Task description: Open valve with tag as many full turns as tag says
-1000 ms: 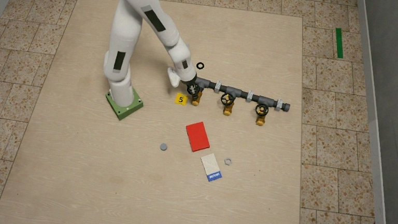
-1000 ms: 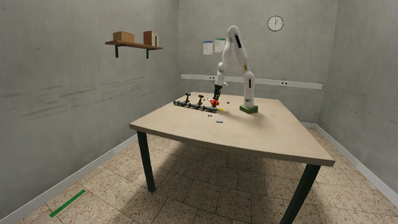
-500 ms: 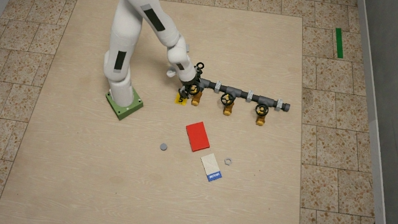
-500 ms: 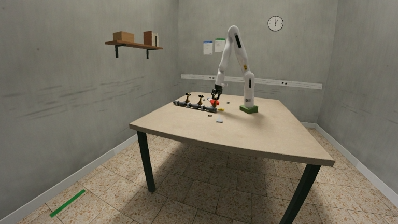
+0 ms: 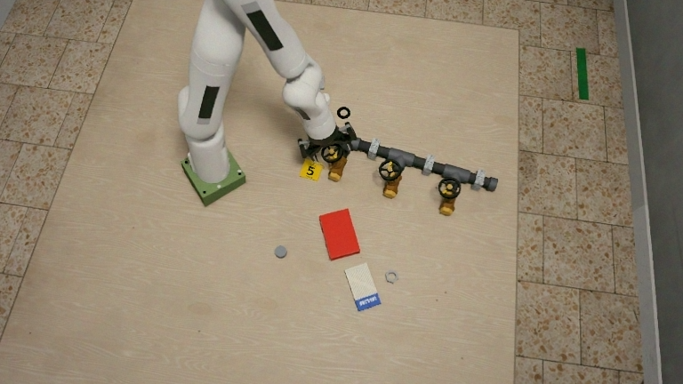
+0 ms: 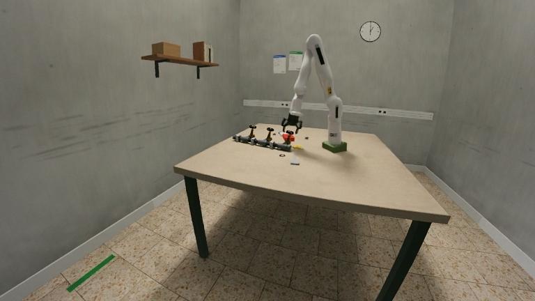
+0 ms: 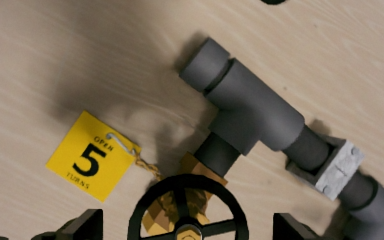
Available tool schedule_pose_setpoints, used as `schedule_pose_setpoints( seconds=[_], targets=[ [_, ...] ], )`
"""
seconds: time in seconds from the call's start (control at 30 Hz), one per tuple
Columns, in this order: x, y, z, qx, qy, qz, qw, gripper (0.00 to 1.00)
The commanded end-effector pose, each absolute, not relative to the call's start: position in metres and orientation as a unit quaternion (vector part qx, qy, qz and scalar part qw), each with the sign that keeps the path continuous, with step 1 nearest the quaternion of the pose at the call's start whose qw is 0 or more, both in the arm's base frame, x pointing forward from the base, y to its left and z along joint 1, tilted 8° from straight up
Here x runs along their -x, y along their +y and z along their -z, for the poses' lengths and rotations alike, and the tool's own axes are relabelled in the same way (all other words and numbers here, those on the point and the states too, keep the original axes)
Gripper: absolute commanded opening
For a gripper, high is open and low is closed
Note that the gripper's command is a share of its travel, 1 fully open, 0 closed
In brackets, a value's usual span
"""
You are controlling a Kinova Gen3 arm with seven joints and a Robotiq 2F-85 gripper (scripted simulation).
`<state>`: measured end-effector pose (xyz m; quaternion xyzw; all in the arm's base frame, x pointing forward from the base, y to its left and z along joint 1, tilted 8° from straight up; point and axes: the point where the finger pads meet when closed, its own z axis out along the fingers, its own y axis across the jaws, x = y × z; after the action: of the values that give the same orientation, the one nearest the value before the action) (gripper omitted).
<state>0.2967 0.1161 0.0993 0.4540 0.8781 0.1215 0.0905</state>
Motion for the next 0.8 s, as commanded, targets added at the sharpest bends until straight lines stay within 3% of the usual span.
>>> schedule_pose_setpoints(
  seconds=[0.0, 0.77],
  targets=[
    [-0.2969, 0.1163, -0.0996, -0.476, 0.867, -0.118, 0.092, 1.0],
    [-0.2969, 0.1163, -0.0996, -0.602, 0.784, -0.13, 0.073, 1.0]
  ],
)
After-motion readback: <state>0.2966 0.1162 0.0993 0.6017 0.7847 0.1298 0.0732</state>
